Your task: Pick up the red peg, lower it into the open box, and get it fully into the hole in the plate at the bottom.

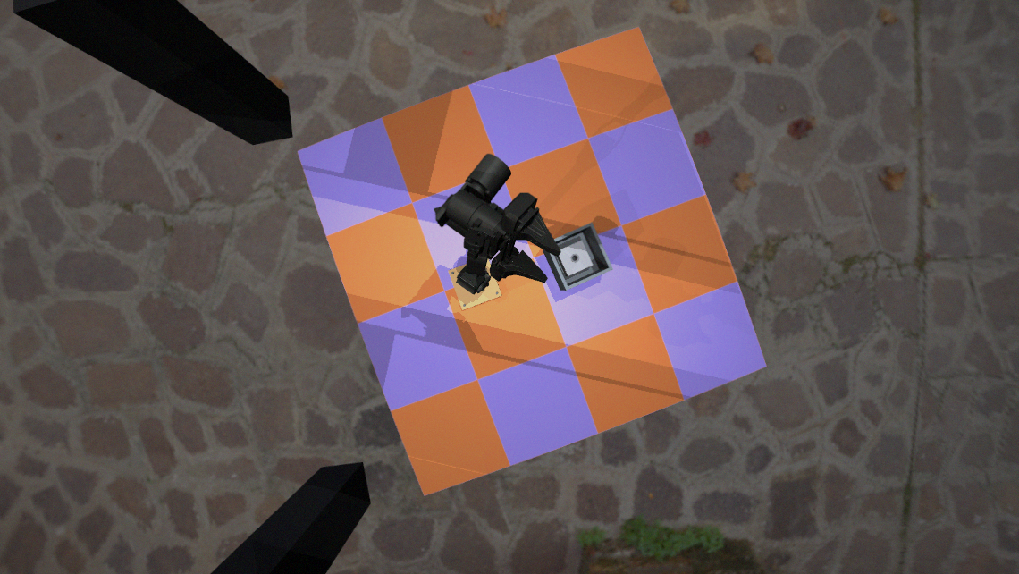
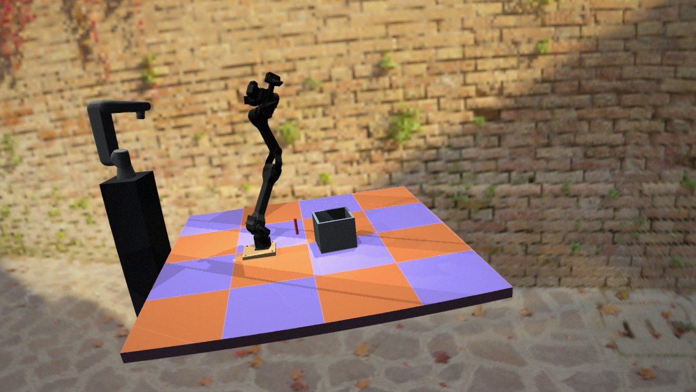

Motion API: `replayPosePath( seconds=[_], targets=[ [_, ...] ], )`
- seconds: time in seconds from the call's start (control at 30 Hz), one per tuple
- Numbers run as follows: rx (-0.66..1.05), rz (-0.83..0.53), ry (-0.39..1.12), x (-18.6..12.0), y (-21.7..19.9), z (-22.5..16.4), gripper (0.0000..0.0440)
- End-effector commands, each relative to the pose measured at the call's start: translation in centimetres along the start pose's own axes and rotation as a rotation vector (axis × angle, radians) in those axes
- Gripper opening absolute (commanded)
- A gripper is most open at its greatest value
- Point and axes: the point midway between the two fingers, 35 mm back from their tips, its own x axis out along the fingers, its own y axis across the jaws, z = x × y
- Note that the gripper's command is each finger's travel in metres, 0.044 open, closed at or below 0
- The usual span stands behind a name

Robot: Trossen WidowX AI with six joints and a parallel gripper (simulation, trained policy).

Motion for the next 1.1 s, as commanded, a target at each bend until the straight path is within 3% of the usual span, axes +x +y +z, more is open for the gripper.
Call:
replayPosePath(
  seconds=[0.0,0.03,0.47,1.07],
  targets=[
    [0.013,0.003,0.003,0.0,-0.2,0.5,0.0426],
    [0.029,0.007,0.009,-0.1,-0.3,1.1,0.0440],
    [0.331,0.177,0.165,0.3,-2.6,8.5,0.0440],
    [0.748,0.284,0.370,5.5,-5.7,10.6,0.0440]
  ],
)
